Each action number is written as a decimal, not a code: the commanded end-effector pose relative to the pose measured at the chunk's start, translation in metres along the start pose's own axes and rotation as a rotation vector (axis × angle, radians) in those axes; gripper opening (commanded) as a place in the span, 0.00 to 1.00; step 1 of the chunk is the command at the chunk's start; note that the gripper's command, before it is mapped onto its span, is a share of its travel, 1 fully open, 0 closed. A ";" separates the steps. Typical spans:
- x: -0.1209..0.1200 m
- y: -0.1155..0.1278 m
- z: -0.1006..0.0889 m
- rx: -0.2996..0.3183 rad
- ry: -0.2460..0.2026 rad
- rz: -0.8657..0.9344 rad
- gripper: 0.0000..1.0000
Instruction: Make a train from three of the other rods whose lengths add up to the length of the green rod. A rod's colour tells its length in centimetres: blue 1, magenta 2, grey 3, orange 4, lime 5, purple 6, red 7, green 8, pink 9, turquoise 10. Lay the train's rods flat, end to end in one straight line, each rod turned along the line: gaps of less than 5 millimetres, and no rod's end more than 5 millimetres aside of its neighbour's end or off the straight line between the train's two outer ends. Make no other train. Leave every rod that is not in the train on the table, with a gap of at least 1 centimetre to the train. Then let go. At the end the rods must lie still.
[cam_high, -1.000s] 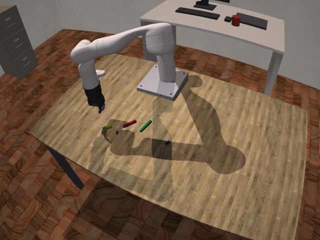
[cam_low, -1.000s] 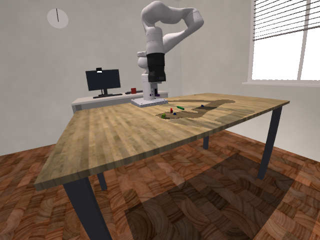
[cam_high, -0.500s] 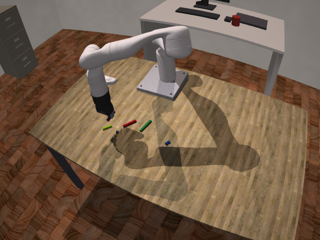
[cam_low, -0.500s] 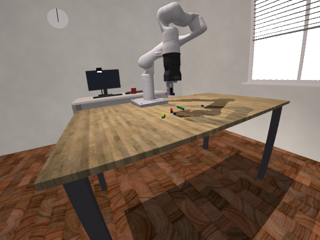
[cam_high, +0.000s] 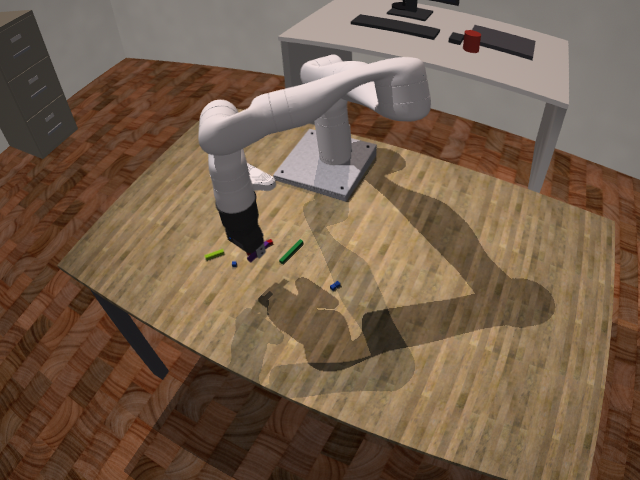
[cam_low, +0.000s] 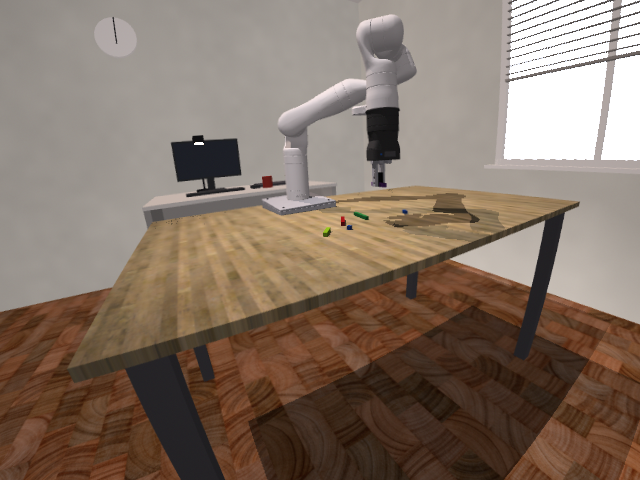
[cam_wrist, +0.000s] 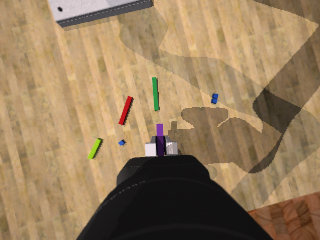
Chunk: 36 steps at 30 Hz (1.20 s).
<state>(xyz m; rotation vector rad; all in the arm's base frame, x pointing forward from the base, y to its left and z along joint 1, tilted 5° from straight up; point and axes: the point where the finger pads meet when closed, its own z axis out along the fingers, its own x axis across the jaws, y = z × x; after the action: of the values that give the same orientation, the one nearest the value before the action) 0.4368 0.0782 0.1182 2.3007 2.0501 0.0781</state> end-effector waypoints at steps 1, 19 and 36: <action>0.023 -0.005 0.001 0.001 -0.007 0.004 0.24; 0.112 -0.035 0.001 -0.001 -0.008 0.209 0.24; 0.129 -0.043 0.001 -0.002 -0.008 0.249 0.24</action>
<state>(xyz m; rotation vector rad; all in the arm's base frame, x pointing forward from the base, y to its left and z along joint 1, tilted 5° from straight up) 0.4089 0.2108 0.1132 2.5388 1.7468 0.0795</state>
